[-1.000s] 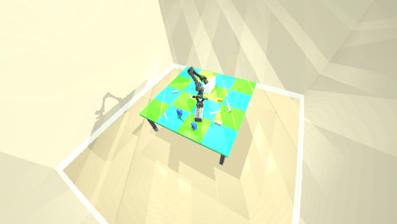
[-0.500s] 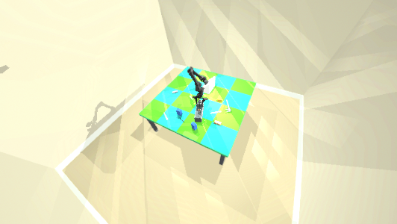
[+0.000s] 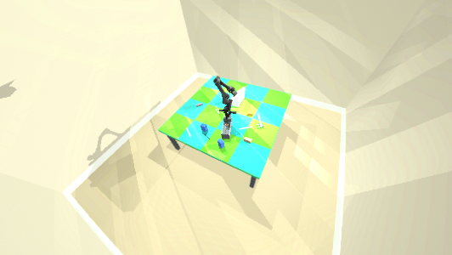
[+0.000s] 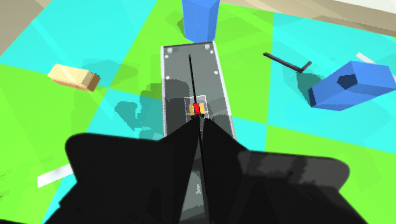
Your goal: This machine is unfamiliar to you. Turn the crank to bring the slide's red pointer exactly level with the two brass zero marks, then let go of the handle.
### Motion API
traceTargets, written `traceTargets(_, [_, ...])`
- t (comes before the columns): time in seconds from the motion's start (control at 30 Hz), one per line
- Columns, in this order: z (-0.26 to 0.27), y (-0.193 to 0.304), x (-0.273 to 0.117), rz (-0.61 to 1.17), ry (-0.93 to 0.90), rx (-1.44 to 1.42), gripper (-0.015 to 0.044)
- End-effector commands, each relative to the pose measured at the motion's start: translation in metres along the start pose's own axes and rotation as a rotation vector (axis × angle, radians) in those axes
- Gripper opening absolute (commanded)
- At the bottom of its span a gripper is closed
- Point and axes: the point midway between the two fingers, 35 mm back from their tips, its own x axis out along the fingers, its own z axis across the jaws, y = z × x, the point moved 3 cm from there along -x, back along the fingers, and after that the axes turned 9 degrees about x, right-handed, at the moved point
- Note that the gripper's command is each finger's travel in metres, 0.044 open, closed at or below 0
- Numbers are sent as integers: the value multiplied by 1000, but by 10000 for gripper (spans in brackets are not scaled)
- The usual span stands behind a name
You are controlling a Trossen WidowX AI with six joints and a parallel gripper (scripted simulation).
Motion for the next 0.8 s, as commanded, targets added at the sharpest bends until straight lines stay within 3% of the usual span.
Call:
traceTargets(0.0, [0,0,0,0,0,0,0])
traceTargets(0.47, [0,0,0,0,0,0,0])
traceTargets(0.77, [0,0,0,0,0,0,236])
